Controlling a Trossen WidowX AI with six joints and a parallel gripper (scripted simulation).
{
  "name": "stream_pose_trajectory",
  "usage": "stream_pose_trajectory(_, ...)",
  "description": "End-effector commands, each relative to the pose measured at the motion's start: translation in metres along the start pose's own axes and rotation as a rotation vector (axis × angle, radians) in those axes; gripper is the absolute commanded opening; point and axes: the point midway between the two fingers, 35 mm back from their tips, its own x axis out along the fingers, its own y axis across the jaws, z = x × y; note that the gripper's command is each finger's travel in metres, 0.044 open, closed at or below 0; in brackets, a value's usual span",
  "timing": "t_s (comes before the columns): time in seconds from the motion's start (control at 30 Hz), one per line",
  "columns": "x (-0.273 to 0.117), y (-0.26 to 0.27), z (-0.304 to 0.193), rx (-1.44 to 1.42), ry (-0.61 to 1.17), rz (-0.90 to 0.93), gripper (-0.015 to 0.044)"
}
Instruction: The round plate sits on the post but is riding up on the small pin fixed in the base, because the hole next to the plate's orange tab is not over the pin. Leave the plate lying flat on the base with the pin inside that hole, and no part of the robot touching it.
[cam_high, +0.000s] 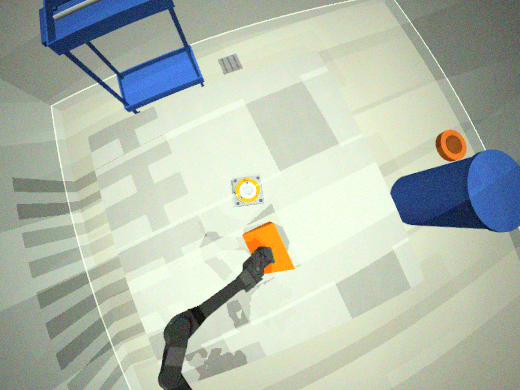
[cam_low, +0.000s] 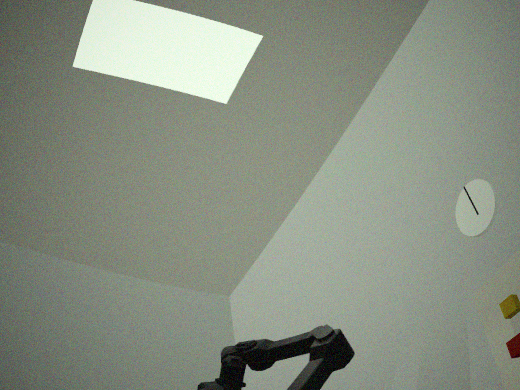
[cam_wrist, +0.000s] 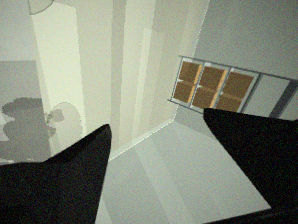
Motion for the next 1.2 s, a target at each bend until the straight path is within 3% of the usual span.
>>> stream_pose_trajectory(0.0,-0.001,-0.002,0.003,-0.001,-0.008,-0.007,0.0374)
stream_pose_trajectory(0.13,-0.033,-0.039,0.073,-0.033,-0.173,-0.139,0.0269)
stream_pose_trajectory(0.3,-0.064,-0.057,0.124,-0.064,-0.300,-0.220,0.0137)
stream_pose_trajectory(0.47,-0.121,-0.069,0.200,-0.130,-0.491,-0.312,0.0006)
stream_pose_trajectory(0.6,-0.147,-0.052,0.221,-0.218,-0.555,-0.344,0.0000)
stream_pose_trajectory(0.83,-0.223,-0.030,0.303,-0.307,-0.796,-0.380,0.0000)
stream_pose_trajectory(1.17,-0.335,0.055,0.399,-0.487,-1.102,-0.313,0.0000)
